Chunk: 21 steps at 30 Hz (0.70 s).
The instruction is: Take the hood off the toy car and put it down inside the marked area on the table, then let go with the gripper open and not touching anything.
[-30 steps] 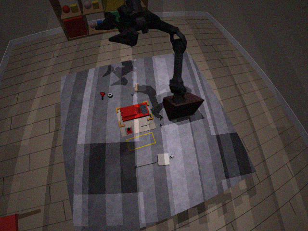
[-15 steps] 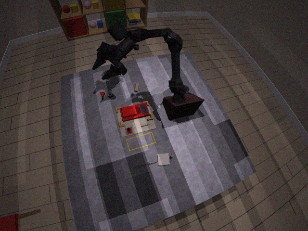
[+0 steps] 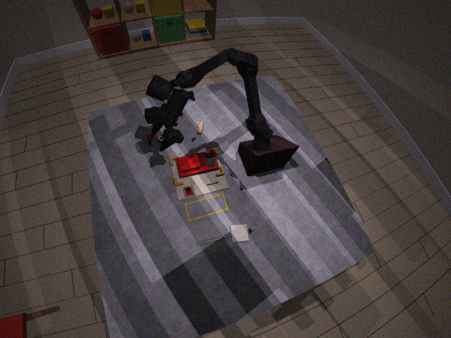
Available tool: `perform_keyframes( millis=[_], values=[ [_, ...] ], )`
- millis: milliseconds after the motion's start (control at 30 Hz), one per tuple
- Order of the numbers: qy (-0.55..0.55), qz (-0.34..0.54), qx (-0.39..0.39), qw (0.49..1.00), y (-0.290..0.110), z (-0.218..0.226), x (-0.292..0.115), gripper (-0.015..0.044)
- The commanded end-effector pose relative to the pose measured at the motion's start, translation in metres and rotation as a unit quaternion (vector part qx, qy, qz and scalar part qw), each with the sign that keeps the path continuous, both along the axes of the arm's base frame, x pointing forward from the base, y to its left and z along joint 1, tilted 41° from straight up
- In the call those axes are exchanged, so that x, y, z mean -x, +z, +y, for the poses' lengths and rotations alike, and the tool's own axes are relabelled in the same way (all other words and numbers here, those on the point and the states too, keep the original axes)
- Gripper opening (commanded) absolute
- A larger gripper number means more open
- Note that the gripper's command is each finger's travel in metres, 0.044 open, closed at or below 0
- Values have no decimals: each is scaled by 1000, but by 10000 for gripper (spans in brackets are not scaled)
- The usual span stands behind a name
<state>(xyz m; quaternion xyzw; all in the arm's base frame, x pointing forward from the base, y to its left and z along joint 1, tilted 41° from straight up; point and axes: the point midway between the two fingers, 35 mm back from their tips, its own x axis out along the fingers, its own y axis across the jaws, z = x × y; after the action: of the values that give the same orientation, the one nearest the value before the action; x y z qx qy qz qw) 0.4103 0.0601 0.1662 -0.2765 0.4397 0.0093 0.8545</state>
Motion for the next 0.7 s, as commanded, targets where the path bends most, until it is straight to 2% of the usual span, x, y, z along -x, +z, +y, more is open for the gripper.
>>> perform_keyframes(
  millis=[0, 400, 567, 667],
  values=[
    [-52, 35, 17, 998, -28, -22, 7, 440],
    [-217, 147, 98, 960, -107, -103, 47, 440],
    [-275, 188, 137, 933, -131, -133, 73, 440],
    [-282, 193, 142, 929, -134, -137, 77, 440]
  ],
)
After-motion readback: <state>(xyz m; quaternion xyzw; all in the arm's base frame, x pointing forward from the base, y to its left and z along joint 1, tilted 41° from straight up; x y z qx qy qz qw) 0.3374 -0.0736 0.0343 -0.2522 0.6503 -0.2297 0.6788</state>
